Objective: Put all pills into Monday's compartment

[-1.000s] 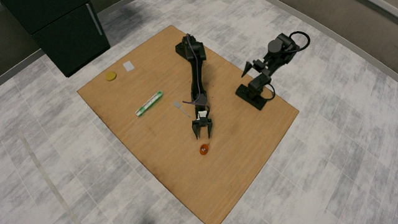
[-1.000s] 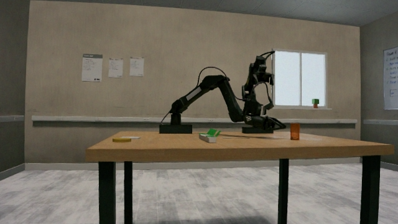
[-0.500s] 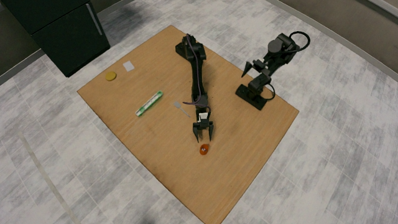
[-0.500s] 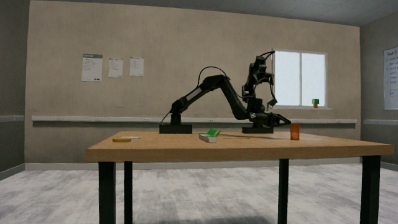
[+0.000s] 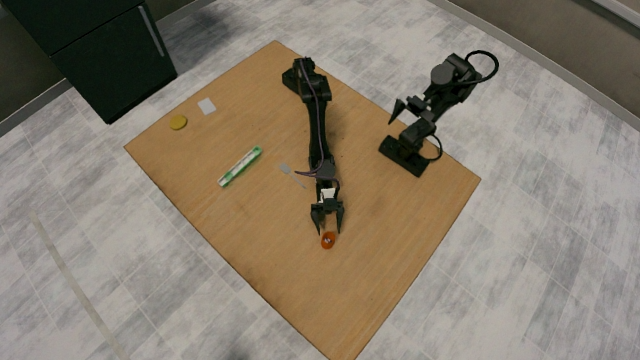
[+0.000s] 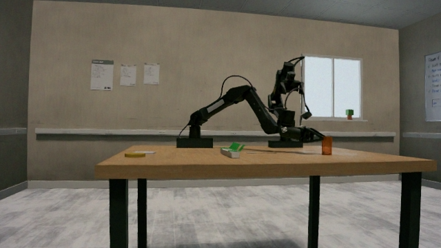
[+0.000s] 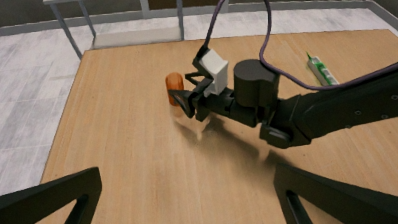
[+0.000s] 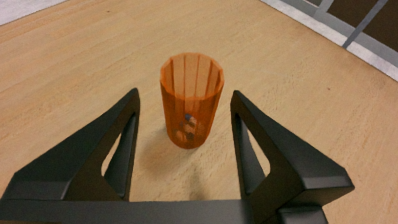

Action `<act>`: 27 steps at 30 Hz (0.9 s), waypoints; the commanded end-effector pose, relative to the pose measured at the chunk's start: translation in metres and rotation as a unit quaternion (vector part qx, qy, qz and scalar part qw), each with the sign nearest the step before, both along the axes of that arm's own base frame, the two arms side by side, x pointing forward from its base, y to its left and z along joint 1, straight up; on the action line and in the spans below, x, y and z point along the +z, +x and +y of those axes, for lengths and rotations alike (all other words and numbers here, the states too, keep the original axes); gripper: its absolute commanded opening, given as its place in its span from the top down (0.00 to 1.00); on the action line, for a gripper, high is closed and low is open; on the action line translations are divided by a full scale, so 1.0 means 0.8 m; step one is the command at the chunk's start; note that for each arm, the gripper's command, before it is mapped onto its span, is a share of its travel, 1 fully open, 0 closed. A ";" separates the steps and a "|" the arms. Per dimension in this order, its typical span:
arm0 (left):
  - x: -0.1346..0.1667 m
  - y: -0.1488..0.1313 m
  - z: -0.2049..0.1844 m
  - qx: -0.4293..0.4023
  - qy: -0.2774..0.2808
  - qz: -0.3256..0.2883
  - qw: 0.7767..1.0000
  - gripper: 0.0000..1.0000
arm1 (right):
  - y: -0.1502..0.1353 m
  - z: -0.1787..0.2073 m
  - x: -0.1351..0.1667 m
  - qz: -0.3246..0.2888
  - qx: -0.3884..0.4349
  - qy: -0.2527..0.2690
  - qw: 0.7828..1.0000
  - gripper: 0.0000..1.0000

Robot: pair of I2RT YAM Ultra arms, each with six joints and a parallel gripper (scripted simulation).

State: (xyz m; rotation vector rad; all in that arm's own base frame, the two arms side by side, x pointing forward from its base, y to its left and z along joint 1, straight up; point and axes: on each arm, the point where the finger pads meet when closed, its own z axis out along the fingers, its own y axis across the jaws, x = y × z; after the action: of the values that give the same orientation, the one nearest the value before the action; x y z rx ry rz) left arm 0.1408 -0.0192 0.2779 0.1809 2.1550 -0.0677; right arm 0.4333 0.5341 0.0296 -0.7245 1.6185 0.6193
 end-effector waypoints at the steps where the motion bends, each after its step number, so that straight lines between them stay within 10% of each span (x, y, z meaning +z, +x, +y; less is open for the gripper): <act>1: 0.004 -0.001 0.001 0.006 -0.005 -0.009 1.000 0.00 | 0.015 0.002 -0.001 0.001 -0.005 -0.006 1.000 0.35; 27: 0.004 -0.001 0.001 0.006 -0.005 -0.009 1.000 0.00 | 0.027 0.015 -0.003 0.001 -0.004 -0.006 1.000 0.35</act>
State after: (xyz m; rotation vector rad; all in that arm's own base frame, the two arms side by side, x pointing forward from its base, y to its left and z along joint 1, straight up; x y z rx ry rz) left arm 0.1408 -0.0192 0.2779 0.1809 2.1550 -0.0677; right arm 0.4479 0.5465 0.0235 -0.7253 1.6296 0.6120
